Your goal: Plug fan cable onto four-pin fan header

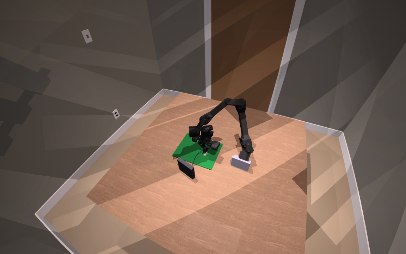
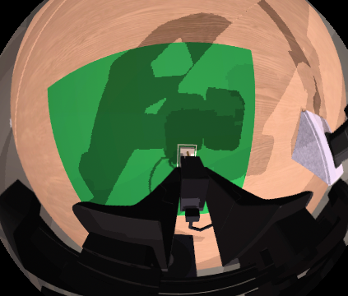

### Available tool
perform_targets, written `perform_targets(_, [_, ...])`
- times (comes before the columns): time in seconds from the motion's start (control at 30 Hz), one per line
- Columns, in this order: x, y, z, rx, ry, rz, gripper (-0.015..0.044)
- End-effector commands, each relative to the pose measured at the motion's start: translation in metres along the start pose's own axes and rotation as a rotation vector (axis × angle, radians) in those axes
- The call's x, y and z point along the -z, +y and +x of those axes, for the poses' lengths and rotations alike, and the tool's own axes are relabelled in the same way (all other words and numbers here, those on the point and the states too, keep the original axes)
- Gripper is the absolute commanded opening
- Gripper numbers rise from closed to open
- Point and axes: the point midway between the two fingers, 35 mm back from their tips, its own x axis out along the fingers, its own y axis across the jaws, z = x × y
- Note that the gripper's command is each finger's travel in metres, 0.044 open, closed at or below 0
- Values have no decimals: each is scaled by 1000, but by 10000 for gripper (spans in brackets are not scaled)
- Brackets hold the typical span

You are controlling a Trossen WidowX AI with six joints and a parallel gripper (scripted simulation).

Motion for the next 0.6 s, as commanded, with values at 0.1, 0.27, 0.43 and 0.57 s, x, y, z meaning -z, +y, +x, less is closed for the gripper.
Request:
perform_targets(0.1, [1,1,0,-4,-3,-7,0])
perform_targets(0.27, [1,1,0,-4,-3,-5,0])
perform_targets(0.43, [1,2,0,-4,-3,0,0])
perform_targets(0.57, [1,2,0,-4,-3,4,0])
